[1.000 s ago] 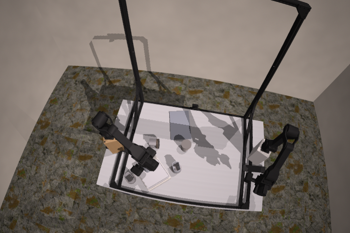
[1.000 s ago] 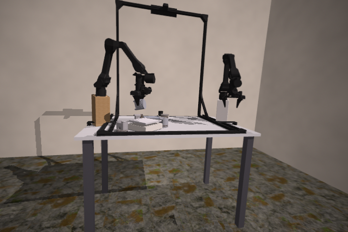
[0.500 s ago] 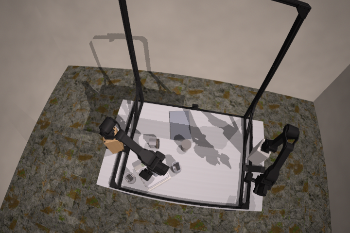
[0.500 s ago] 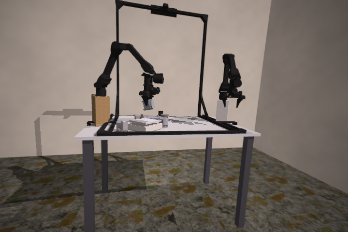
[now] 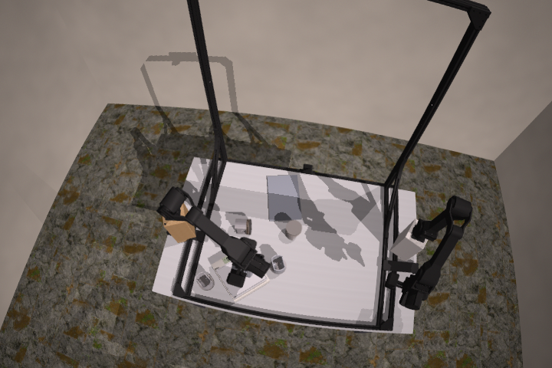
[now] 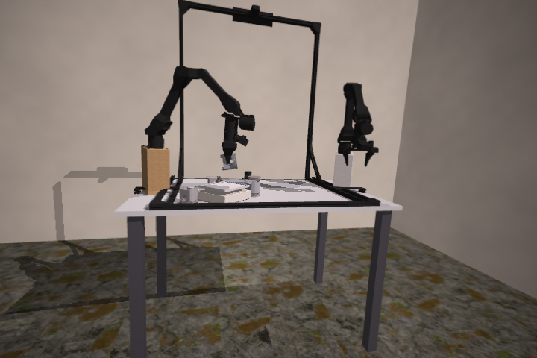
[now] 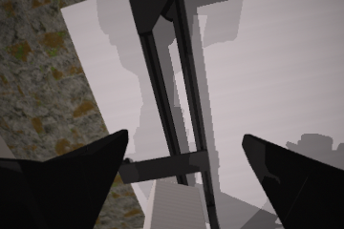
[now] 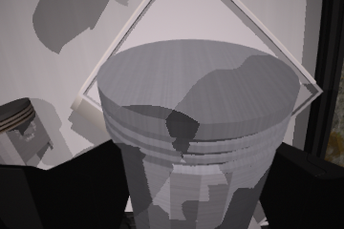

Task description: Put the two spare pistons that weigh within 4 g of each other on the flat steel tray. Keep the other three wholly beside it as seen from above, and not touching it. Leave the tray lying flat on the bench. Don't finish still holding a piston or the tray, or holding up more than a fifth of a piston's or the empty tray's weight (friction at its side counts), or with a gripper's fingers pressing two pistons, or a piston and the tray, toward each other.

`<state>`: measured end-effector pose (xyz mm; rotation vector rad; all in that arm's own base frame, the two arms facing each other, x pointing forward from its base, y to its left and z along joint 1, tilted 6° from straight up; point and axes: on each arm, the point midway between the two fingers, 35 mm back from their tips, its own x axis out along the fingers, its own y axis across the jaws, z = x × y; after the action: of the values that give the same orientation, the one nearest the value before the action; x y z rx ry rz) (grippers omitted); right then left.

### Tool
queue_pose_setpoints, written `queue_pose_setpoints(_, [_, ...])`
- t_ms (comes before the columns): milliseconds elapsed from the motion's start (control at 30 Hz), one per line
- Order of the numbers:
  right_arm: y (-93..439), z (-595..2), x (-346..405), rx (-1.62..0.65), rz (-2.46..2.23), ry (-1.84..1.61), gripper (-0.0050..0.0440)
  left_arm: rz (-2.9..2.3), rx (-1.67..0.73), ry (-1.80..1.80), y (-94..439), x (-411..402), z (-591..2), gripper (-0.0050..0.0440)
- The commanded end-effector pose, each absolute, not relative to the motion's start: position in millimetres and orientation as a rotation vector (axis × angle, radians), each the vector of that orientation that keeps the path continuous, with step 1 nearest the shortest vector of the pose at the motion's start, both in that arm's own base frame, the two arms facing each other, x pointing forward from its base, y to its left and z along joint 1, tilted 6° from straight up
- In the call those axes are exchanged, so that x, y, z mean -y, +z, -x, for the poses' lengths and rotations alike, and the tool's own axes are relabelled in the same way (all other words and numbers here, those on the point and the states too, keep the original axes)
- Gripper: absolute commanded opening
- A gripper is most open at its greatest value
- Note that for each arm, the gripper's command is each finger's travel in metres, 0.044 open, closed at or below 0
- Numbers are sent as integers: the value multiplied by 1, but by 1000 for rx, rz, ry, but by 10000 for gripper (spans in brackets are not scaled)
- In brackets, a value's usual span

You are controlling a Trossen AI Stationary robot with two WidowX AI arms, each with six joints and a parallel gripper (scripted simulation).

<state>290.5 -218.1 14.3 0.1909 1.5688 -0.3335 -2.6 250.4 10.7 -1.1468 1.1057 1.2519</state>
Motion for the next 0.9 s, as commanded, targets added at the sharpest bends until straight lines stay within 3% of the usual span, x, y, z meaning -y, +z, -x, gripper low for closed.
queue_pose_setpoints(0, [16, -293, 220, -1595, -106, -258, 158, 1146, -1106, 1248, 11, -250, 2, 440])
queue_pose_setpoints(867, [16, -293, 220, -1713, 351, 198, 158, 1146, -1106, 1248, 11, -250, 2, 440])
